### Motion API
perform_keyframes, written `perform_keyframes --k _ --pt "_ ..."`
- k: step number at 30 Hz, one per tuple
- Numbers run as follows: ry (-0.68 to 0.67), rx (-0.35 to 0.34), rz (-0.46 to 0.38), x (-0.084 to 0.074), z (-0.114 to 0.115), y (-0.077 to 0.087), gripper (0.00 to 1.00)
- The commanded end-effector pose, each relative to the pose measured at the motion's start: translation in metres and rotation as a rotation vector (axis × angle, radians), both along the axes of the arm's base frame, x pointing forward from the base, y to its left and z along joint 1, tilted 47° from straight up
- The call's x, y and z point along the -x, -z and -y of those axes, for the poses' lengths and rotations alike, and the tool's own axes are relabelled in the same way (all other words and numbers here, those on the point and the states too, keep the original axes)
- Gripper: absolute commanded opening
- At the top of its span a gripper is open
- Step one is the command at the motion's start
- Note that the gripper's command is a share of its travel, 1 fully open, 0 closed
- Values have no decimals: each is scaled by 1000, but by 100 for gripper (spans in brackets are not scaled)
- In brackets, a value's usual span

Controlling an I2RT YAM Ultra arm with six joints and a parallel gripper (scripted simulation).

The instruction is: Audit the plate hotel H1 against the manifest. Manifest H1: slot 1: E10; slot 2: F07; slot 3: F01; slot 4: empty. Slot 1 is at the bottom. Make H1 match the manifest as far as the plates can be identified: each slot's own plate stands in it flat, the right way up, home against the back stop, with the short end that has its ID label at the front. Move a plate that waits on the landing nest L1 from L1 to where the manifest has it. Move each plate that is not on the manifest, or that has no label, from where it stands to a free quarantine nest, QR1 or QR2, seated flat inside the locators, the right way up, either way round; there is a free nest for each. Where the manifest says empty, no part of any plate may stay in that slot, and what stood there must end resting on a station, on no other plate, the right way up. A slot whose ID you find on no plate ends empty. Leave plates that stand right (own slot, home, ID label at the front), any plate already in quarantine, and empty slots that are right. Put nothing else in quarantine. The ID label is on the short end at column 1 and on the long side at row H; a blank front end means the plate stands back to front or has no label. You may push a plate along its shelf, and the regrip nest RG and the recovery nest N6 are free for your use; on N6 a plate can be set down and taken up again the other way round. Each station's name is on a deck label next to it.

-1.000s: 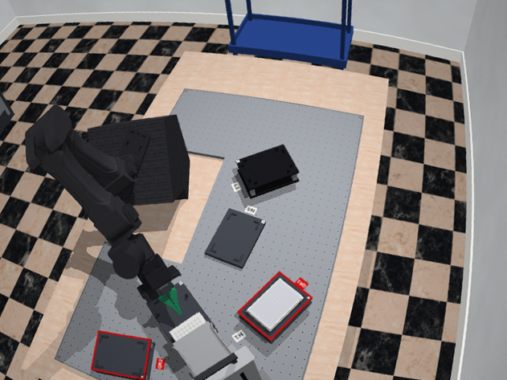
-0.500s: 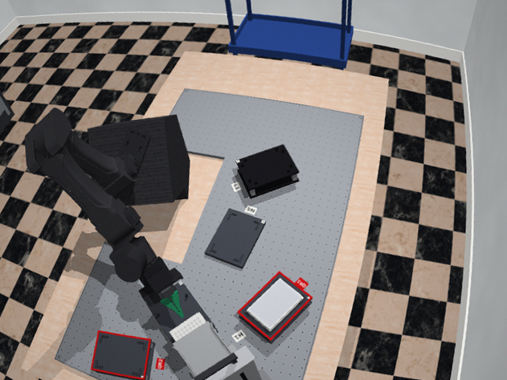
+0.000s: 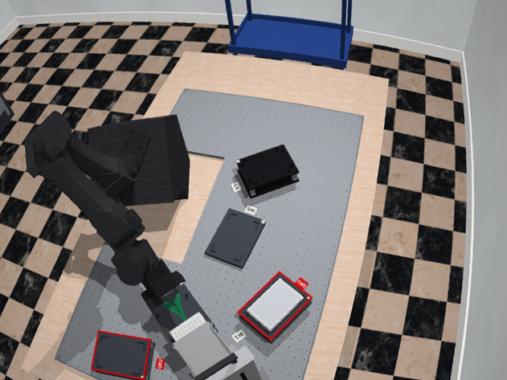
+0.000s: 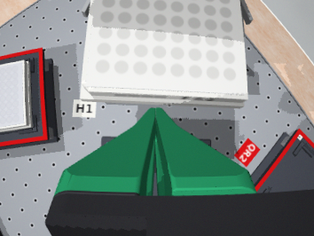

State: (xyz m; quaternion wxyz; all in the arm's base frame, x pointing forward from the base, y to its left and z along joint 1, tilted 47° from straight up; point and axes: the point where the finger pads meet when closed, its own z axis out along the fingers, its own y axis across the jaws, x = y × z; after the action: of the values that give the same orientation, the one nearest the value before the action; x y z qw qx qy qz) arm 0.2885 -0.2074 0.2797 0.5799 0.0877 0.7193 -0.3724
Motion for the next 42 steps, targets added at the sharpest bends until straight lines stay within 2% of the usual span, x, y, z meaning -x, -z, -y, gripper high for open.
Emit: perform_keyframes --k 1,34,42 --pt "-18 19 38 -8 -2 -18 0" --pt "-20 17 35 -22 1 -29 0" --pt "-18 9 22 -27 3 -28 0"
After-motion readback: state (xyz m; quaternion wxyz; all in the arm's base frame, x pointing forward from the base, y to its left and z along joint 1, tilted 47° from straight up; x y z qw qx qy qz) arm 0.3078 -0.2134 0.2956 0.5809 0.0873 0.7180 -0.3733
